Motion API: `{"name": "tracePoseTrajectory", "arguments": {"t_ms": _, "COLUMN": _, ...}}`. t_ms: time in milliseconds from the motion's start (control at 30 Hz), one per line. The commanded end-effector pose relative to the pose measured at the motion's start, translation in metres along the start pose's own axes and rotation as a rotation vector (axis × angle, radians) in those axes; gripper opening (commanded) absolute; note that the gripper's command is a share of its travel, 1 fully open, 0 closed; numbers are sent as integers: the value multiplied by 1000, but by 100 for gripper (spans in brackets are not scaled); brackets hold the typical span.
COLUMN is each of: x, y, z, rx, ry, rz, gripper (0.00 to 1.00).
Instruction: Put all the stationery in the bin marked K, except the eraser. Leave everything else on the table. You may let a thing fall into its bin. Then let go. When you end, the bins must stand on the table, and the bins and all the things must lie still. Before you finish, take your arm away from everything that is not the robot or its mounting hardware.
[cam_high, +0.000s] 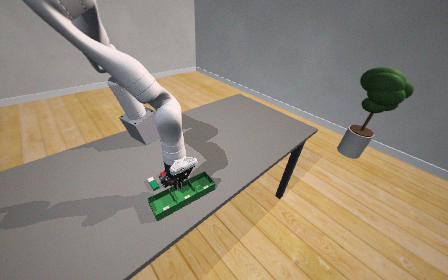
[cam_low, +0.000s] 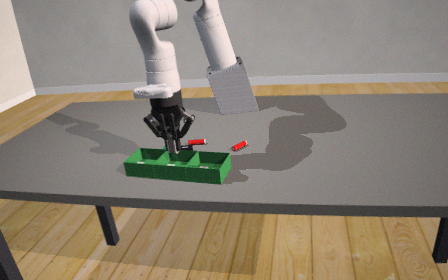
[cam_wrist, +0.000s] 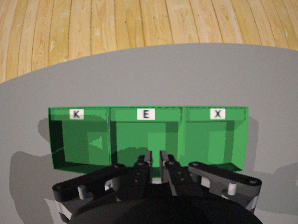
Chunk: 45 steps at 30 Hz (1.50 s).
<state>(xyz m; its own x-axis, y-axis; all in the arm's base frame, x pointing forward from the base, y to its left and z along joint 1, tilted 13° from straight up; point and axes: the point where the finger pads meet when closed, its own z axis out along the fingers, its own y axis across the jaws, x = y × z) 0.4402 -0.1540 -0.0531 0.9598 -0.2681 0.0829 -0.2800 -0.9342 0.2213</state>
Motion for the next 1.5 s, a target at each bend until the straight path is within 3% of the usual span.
{"name": "tracePoseTrajectory", "arguments": {"t_ms": 0, "x": -2, "y": -2, "z": 7, "rx": 1, "ry": -5, "rz": -3, "gripper": 9}}
{"name": "tracePoseTrajectory", "arguments": {"t_ms": 267, "x": -2, "y": -2, "z": 28, "rx": 1, "ry": -5, "rz": -3, "gripper": 9}}
{"name": "tracePoseTrajectory", "arguments": {"t_ms": 1467, "x": -2, "y": -2, "z": 28, "rx": 1, "ry": -5, "rz": -3, "gripper": 9}}
